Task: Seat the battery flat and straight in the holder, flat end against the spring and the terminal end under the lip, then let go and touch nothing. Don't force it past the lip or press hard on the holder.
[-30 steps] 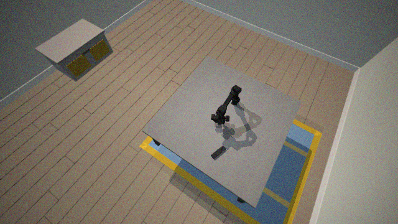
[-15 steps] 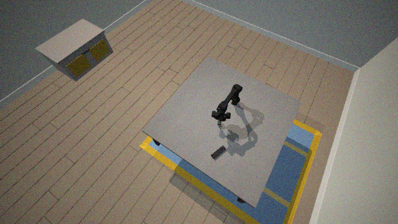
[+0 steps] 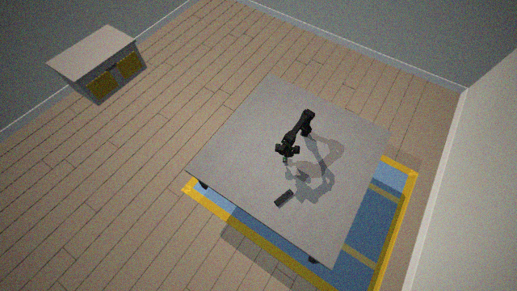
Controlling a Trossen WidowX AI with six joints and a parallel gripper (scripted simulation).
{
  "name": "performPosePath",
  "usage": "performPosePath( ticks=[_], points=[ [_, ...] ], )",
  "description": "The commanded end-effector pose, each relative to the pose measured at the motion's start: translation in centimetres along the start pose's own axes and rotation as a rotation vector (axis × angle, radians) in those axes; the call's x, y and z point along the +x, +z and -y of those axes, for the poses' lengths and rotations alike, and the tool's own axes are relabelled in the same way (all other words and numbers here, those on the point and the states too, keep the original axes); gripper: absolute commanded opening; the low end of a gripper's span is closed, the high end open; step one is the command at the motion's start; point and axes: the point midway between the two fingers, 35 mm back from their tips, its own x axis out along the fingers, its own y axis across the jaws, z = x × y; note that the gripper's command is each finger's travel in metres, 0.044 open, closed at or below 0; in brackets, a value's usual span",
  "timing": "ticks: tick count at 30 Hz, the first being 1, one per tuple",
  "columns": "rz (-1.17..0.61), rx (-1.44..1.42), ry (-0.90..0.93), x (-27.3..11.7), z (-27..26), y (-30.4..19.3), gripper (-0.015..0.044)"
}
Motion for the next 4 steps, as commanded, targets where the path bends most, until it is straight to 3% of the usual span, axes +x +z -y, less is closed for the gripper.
performPosePath(
  ticks=[1,4],
  points=[
    [0.001,0.000,0.000,-0.09,-0.02,-0.01,0.0440],
    [0.001,0.000,0.000,-0.09,-0.02,-0.01,0.0440]
  ],
)
